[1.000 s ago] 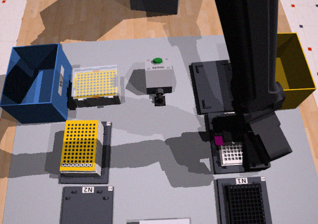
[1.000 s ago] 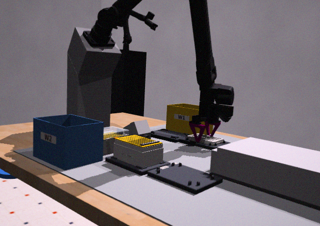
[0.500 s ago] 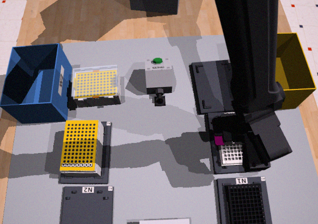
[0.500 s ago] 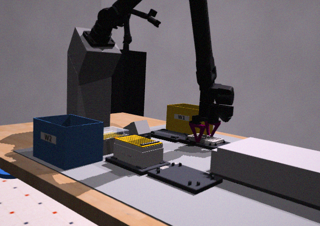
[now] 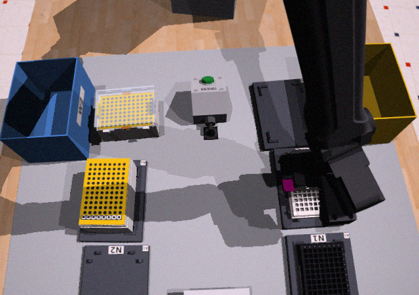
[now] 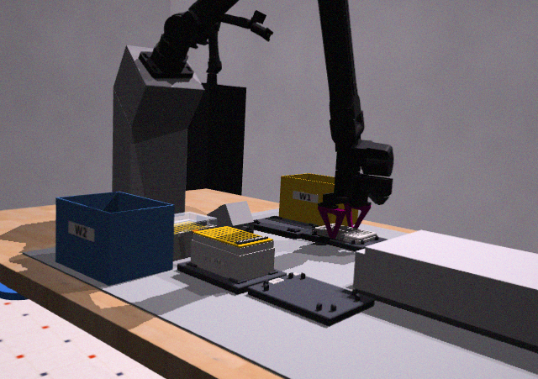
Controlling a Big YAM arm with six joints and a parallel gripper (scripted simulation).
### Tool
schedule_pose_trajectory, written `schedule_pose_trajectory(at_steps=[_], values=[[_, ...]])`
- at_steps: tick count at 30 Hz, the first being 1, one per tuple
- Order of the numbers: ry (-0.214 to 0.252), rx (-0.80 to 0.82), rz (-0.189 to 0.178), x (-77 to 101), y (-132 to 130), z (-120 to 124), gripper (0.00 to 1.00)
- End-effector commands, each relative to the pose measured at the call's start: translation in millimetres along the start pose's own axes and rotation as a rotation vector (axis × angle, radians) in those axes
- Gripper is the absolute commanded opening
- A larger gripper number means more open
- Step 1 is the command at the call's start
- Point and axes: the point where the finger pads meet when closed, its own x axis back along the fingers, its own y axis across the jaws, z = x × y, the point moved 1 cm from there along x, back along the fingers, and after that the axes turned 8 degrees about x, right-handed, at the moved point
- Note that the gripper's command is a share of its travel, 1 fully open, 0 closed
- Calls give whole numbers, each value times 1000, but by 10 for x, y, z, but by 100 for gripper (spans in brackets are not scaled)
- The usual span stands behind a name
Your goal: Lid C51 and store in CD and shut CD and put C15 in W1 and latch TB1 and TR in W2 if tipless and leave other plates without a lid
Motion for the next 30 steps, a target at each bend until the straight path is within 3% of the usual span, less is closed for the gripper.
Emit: schedule_pose_trajectory(at_steps=[1, 22, 30], values=[[-42, -7, -3, 29, 1, -197, 0], [-42, -7, -3, 29, 1, -197, 0], [-57, -10, -9, 171, 28, -287, 0]])
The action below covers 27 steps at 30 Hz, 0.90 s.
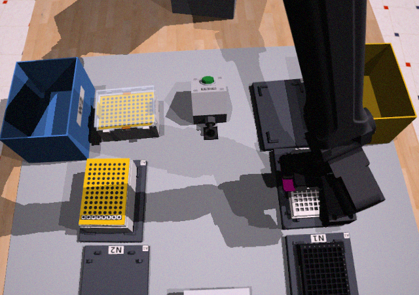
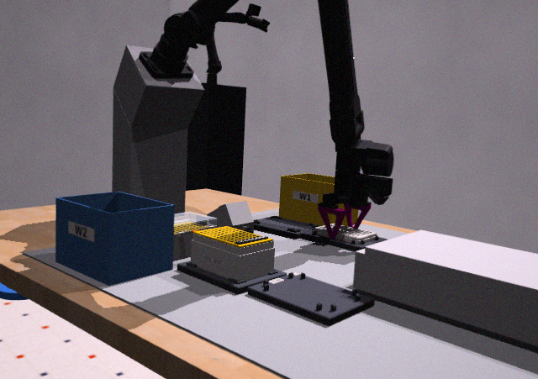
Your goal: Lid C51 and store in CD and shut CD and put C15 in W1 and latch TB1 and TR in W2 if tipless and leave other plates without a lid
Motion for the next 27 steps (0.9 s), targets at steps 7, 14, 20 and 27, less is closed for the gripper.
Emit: schedule_pose_trajectory(at_steps=[7, 14, 20, 27], values=[[-43, -4, -11, 201, 65, -214, 0], [-37, -2, -12, 218, 76, -169, 0], [-38, -7, -11, 237, 72, -176, 0], [-45, -10, -11, 248, 62, -202, 0]])
